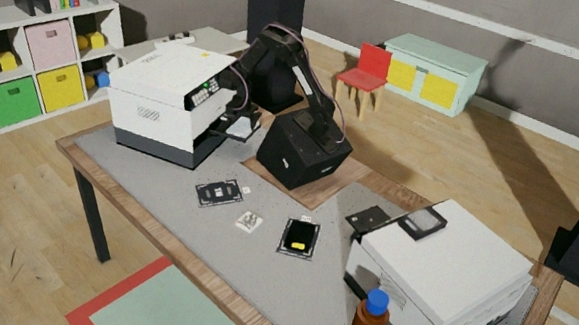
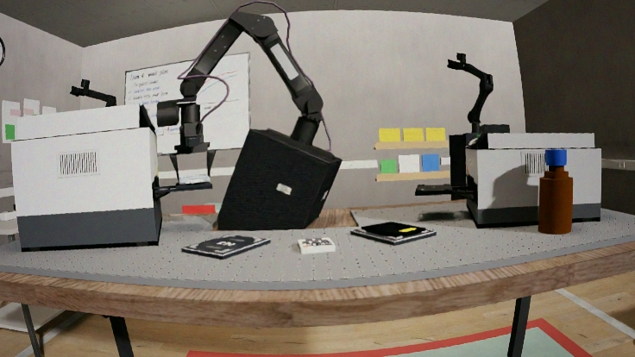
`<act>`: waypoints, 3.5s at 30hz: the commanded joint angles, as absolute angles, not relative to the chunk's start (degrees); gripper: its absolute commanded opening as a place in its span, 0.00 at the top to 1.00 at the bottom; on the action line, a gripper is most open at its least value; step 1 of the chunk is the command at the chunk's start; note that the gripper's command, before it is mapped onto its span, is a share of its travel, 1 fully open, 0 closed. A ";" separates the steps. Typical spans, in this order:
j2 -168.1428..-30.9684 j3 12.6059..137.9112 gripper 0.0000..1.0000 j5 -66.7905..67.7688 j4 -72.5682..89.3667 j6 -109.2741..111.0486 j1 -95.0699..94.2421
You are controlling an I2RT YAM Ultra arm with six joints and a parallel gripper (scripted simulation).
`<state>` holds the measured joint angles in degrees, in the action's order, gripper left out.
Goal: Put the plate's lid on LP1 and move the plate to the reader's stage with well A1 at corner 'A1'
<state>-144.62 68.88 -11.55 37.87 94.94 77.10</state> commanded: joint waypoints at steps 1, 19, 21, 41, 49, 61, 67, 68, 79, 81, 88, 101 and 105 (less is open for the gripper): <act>-142.76 70.65 0.14 -12.44 37.44 94.46 77.35; -145.47 70.18 0.14 -12.53 36.12 94.25 76.87; -144.73 69.76 0.14 -12.54 36.17 94.28 76.81; -144.08 67.77 0.14 -12.54 35.67 94.30 76.74; -143.77 70.07 0.14 -12.56 36.89 94.29 76.70; -144.79 68.97 0.00 -12.06 36.25 94.61 76.93; -144.79 68.97 0.00 -12.06 36.25 94.61 76.93; -144.79 68.97 0.00 -12.06 36.25 94.61 76.93; -143.53 70.16 0.00 -12.53 37.16 94.46 76.91; -143.17 70.27 0.00 -12.48 37.64 94.77 77.33; -141.96 70.73 0.00 -12.24 39.36 95.46 77.98; -140.15 71.83 0.00 -11.51 42.36 95.92 78.48; -139.52 72.24 0.00 -11.42 43.44 96.09 78.66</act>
